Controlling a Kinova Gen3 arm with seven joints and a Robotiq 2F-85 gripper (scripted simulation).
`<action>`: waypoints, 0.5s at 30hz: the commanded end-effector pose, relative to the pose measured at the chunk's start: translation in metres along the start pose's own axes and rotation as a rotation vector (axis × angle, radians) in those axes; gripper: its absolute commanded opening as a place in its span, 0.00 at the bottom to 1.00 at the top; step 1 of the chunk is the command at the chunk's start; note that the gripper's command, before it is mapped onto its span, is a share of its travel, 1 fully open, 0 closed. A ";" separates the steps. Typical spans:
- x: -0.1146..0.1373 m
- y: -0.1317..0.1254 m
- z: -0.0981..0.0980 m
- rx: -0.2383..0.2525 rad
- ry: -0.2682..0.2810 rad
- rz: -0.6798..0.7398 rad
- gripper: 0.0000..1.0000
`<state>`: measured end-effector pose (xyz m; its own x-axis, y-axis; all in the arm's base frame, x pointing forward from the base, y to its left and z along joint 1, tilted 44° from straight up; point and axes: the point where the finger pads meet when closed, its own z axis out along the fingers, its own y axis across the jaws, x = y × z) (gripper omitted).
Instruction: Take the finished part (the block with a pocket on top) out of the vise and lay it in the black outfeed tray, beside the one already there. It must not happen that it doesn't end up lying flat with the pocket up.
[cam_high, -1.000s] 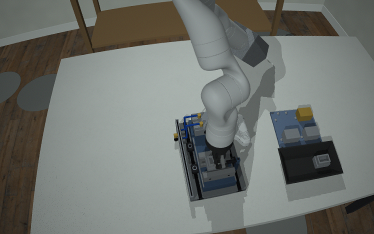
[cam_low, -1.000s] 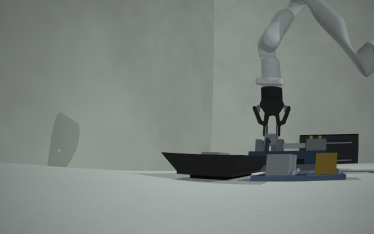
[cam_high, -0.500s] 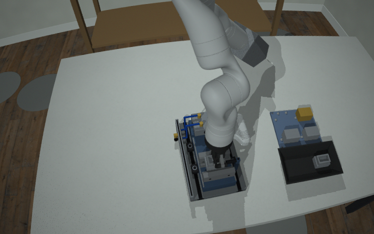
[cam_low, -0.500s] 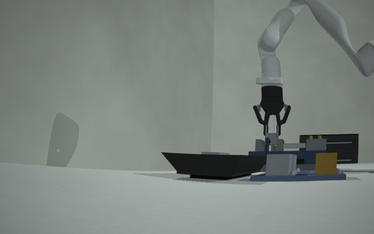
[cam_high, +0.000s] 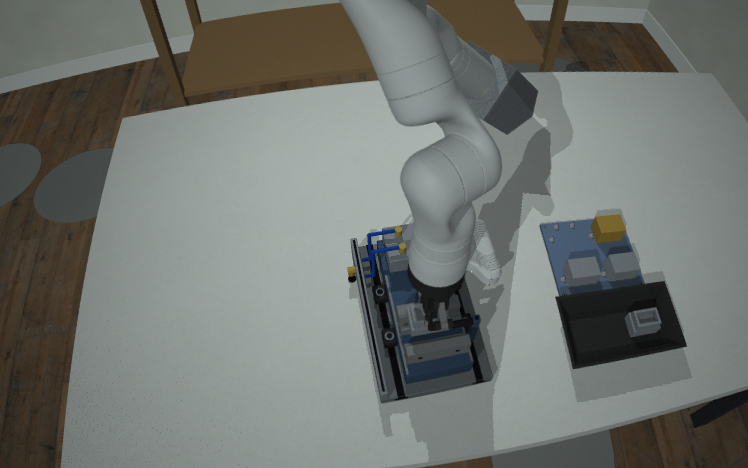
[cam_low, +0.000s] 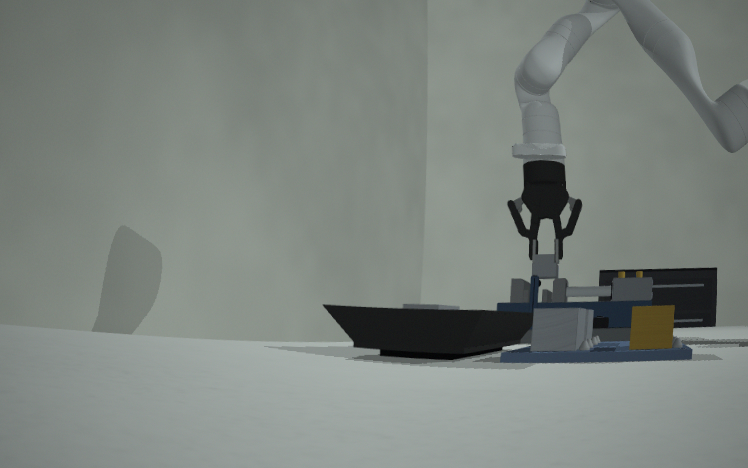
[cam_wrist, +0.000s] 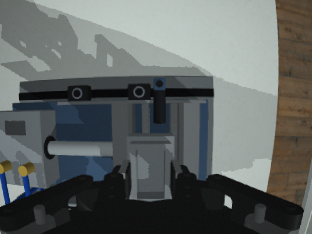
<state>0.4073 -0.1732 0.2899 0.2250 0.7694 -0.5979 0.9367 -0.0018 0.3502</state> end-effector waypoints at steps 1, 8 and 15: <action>0.006 0.004 -0.009 -0.014 0.012 -0.008 0.00; 0.006 0.003 -0.019 -0.014 0.012 -0.008 0.00; 0.005 0.003 -0.023 -0.014 0.012 -0.008 0.00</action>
<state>0.4039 -0.1587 0.3037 0.2208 0.7727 -0.5952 0.9357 0.0044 0.3529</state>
